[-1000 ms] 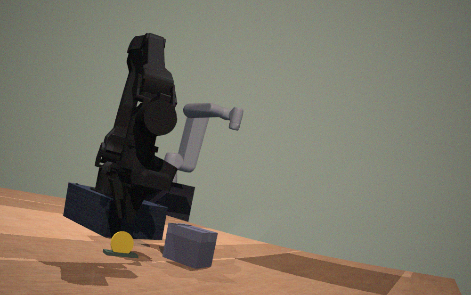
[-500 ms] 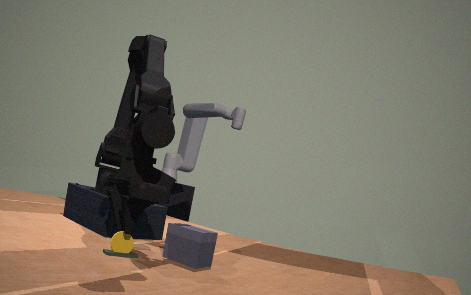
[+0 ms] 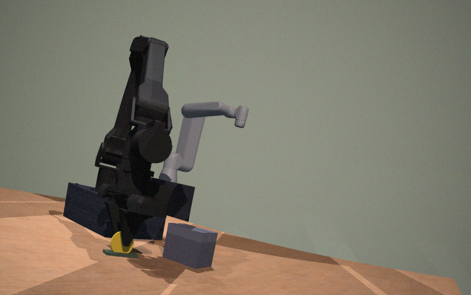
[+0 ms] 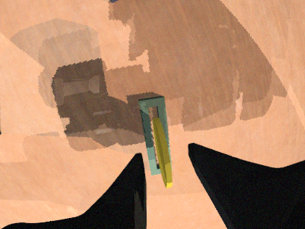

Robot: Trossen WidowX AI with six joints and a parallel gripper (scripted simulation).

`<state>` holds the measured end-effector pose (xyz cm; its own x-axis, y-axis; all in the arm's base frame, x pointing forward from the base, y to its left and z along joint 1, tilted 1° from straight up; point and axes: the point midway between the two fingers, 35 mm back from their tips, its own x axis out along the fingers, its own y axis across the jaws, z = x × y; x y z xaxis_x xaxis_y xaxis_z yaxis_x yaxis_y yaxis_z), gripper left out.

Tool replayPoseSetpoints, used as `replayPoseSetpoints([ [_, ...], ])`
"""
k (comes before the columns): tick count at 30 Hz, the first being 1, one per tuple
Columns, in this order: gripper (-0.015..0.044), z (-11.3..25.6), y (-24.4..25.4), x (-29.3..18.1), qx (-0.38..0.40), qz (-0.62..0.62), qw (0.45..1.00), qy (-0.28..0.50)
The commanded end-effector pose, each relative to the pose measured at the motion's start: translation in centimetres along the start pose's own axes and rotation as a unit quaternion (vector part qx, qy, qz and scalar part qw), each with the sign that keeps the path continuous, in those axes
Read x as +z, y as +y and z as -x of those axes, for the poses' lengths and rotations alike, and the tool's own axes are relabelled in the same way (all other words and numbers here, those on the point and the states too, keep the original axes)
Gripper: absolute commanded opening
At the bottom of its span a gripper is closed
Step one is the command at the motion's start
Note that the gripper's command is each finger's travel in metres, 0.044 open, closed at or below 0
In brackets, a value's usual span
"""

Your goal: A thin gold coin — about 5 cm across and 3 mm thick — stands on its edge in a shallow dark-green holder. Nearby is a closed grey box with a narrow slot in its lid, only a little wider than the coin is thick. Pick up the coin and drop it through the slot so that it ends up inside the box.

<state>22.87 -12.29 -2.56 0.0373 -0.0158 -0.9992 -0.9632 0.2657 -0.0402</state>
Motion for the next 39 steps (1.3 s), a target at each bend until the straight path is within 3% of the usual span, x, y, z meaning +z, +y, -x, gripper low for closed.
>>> replayPoseSetpoints([
  [1,0.0161,-0.9,0.2,0.2,0.005,-0.001,1.000,-0.004],
  [6,0.0161,-1.5,0.3,0.2,0.005,-0.001,1.000,-0.004],
  [12,0.0003,-1.5,0.3,0.2,0.005,-0.001,1.000,-0.004],
  [24,0.0000,-1.3,0.3,0.2,0.005,-0.001,1.000,-0.004],
  [39,0.0000,2.1,-0.2,0.0,0.005,-0.003,1.000,-0.004],
])
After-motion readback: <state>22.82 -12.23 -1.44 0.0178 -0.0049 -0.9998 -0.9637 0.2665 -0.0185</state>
